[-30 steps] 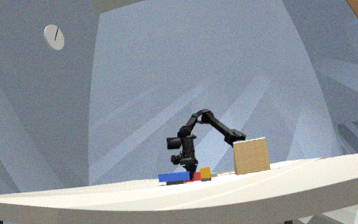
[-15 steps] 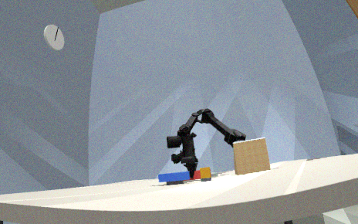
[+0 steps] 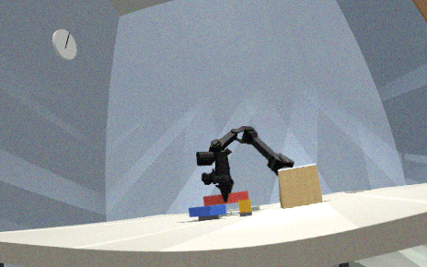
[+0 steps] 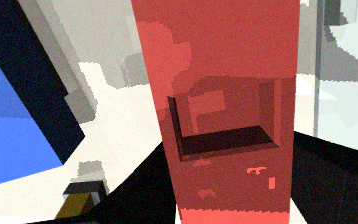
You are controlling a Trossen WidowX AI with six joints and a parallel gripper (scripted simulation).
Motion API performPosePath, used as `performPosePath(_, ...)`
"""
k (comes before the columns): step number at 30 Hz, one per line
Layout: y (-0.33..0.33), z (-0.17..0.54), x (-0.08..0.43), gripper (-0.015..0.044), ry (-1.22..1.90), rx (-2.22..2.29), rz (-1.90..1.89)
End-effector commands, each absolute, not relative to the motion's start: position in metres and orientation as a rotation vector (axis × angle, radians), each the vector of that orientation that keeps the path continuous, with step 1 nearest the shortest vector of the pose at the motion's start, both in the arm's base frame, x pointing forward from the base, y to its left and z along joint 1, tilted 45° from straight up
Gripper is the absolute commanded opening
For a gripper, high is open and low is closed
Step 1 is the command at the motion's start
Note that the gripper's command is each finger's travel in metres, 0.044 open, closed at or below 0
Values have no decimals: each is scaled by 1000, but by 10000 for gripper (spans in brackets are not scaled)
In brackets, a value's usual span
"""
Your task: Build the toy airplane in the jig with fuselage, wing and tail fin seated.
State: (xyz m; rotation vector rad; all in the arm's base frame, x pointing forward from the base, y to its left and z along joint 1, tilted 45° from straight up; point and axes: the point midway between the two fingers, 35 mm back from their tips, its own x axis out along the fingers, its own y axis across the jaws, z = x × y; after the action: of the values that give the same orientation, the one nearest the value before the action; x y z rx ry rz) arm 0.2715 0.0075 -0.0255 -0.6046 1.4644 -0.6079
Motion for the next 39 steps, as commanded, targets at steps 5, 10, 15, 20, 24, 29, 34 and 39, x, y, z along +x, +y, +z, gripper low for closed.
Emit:
performPosePath(5, 27, -7, 274, 0, 1453, -589, -604)
performPosePath(10, 38, 5, 273, 0, 1453, -590, -605)
performPosePath(15, 48, 17, 270, 0, 1453, -591, -607)
performPosePath(20, 58, 29, 267, 0, 1453, -593, -611)
performPosePath(24, 61, 33, 266, 0, 1453, -594, -612)
performPosePath(29, 50, 36, 268, 0, 1458, -596, -600)
performPosePath(34, 35, 40, 272, 0, 1463, -601, -585)
performPosePath(39, 20, 44, 274, 0, 1468, -608, -573)
